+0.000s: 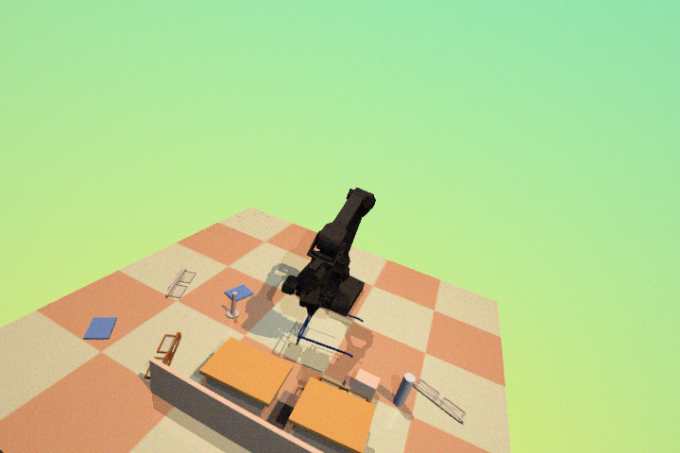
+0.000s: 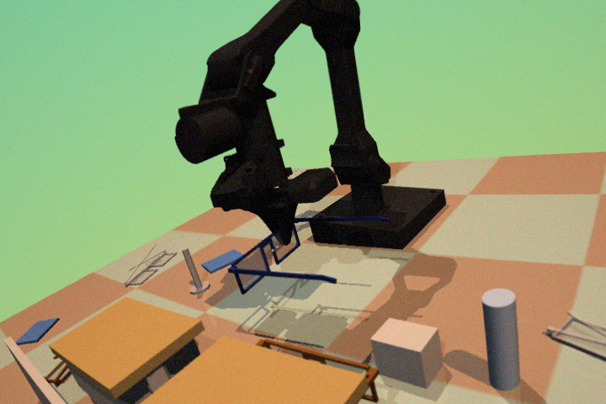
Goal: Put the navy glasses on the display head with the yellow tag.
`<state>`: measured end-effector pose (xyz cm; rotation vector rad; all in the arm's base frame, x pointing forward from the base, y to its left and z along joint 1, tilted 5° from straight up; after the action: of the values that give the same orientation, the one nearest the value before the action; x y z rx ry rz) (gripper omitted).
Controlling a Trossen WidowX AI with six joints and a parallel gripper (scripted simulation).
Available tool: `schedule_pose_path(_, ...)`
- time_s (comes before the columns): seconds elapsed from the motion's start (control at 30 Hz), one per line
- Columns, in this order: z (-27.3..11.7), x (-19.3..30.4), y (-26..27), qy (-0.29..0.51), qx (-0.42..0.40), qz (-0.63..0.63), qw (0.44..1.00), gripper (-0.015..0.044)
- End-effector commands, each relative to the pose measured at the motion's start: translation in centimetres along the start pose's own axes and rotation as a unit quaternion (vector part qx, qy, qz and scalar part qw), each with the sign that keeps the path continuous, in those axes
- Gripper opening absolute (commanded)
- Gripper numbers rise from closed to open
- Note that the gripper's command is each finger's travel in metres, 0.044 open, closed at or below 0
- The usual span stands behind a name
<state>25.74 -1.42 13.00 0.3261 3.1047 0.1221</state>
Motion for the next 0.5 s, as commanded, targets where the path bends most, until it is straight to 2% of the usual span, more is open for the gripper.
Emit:
schedule_pose_path(0.0,0.5,0.0,0.0,0.001,-0.002,0.002,1.000,0.0000)
schedule_pose_path(0.47,1.7,-0.1,0.1,0.001,-0.002,0.002,1.000,0.0000)
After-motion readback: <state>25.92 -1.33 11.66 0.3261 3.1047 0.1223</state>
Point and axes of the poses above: the point midway between the two fingers, 35 mm back from their tips, its own z axis out along the fingers, its own y axis across the jaws, x = y × z, the point moved 3 cm from there along -z, back along the fingers, and after that the axes turned 12 degrees about z, right-handed, at the moved point
